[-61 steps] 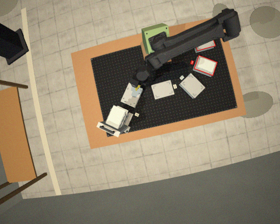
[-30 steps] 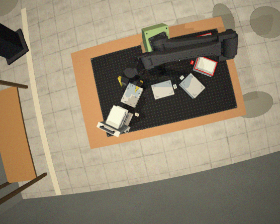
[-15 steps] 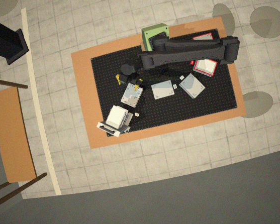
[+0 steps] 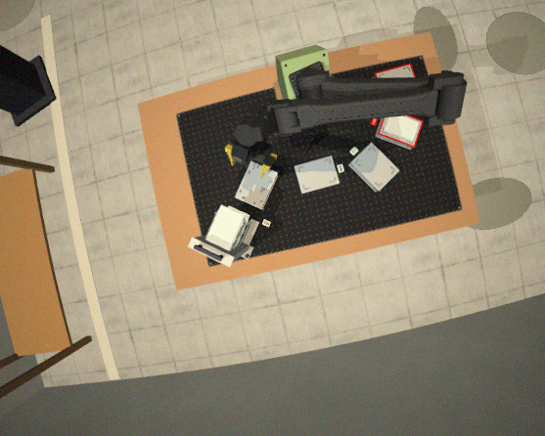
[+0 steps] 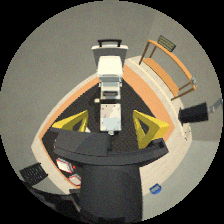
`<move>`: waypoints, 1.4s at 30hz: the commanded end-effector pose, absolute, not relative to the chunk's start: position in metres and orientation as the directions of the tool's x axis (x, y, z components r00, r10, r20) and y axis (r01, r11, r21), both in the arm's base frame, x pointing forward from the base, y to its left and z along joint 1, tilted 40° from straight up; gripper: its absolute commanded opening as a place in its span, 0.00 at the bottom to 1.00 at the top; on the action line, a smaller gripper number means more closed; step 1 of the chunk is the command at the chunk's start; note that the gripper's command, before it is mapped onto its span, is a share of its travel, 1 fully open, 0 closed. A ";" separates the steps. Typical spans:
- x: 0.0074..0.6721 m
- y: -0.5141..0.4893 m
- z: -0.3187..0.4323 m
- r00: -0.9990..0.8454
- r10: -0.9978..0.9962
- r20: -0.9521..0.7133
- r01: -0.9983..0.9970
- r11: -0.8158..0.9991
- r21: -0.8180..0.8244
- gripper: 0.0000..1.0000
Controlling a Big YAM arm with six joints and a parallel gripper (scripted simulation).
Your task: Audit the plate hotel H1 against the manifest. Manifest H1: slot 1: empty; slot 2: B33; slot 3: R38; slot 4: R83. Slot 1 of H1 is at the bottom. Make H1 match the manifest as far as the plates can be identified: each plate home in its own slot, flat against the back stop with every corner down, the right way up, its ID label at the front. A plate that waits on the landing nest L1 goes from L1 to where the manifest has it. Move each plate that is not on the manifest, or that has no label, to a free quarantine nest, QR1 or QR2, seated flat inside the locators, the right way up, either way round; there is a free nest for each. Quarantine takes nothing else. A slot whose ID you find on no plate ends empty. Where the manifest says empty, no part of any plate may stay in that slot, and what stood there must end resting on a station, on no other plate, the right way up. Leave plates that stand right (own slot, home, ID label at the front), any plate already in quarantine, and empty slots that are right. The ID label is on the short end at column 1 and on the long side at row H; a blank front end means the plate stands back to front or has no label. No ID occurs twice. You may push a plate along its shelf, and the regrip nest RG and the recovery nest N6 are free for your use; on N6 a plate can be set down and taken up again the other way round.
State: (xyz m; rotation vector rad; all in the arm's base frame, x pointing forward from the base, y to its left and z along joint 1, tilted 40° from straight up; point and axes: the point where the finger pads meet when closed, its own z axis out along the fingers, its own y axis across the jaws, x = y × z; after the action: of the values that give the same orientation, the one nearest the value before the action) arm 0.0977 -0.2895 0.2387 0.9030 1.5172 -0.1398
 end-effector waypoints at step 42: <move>0.114 -0.314 0.273 0.105 0.384 -0.917 0.599 0.712 0.367 1.00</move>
State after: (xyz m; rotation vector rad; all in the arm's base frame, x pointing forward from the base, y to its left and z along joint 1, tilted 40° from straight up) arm 0.1096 -0.2989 0.2377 0.8967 1.5246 -0.1506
